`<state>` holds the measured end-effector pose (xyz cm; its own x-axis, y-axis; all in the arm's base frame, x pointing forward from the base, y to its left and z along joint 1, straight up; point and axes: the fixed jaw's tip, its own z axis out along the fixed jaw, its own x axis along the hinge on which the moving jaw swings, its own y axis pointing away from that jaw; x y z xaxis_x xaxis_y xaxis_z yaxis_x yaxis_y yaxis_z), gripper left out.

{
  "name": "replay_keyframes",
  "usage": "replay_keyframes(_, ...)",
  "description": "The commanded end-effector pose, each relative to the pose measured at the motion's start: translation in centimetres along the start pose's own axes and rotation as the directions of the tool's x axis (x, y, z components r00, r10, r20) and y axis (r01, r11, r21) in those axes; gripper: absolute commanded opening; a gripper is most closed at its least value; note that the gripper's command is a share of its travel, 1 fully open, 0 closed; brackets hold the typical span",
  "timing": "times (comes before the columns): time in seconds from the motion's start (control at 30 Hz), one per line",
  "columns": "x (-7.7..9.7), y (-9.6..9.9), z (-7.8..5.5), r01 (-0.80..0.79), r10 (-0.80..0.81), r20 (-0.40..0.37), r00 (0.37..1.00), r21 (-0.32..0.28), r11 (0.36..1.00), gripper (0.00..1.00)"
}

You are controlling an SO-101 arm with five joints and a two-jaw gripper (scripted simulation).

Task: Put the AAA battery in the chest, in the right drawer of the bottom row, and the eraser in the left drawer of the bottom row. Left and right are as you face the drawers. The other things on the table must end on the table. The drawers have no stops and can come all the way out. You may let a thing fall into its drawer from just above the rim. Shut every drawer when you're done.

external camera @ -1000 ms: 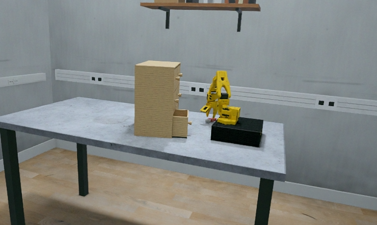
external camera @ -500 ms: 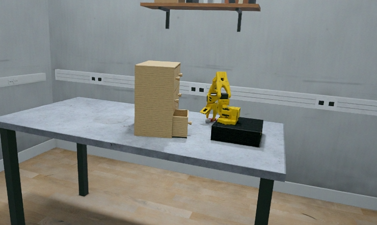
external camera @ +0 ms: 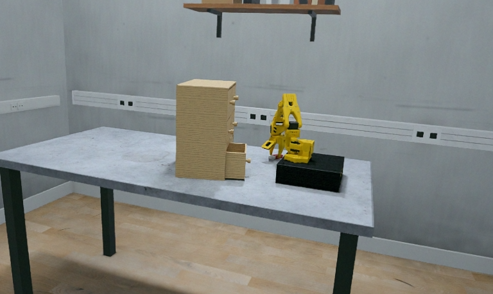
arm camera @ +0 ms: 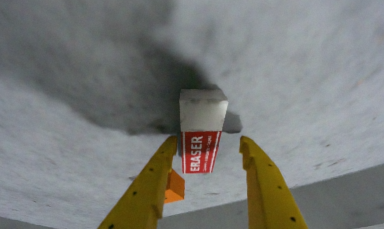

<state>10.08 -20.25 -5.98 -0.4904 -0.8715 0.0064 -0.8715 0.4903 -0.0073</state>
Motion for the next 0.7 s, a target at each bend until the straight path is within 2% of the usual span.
replay_keyframes(0.0, -0.11, 0.13, 0.44, 0.000, 0.000, 0.006, 1.000, -0.007, 1.000, 0.27)
replay_keyframes(0.67, -0.14, 0.17, 0.61, 0.000, 0.000, 0.006, 1.000, -0.007, 1.000, 0.27)
